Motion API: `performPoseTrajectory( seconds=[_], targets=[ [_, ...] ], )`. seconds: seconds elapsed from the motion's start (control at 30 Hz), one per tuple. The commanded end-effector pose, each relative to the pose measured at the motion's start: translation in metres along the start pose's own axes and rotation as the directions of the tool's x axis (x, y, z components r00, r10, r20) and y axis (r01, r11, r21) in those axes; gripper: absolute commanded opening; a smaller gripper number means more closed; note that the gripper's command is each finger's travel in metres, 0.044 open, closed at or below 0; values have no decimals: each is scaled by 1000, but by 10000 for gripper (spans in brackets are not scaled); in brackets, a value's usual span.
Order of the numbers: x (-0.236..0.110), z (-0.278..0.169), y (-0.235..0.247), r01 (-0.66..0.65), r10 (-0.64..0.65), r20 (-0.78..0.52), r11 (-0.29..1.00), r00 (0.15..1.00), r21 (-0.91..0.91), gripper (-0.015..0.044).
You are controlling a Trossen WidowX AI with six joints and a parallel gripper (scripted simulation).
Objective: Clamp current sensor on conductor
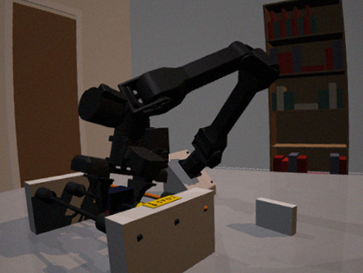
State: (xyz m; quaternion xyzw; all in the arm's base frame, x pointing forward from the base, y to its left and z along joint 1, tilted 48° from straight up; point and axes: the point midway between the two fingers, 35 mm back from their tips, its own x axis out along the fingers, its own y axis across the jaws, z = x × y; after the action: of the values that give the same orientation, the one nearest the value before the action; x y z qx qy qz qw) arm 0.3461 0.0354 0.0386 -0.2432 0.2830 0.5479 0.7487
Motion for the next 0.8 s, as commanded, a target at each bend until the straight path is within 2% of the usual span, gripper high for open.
performPoseTrajectory(
  seconds=[0.0,0.53,0.67,0.77],
  targets=[
    [0,0,0,0,0,0,1000,1000,0,223],
    [0,0,0,0,0,0,1000,1000,0,116],
    [-2,0,-1,-4,4,3,1000,1000,0,11],
    [-1,-1,1,-8,8,-1,1000,1000,6,0]
  ],
)
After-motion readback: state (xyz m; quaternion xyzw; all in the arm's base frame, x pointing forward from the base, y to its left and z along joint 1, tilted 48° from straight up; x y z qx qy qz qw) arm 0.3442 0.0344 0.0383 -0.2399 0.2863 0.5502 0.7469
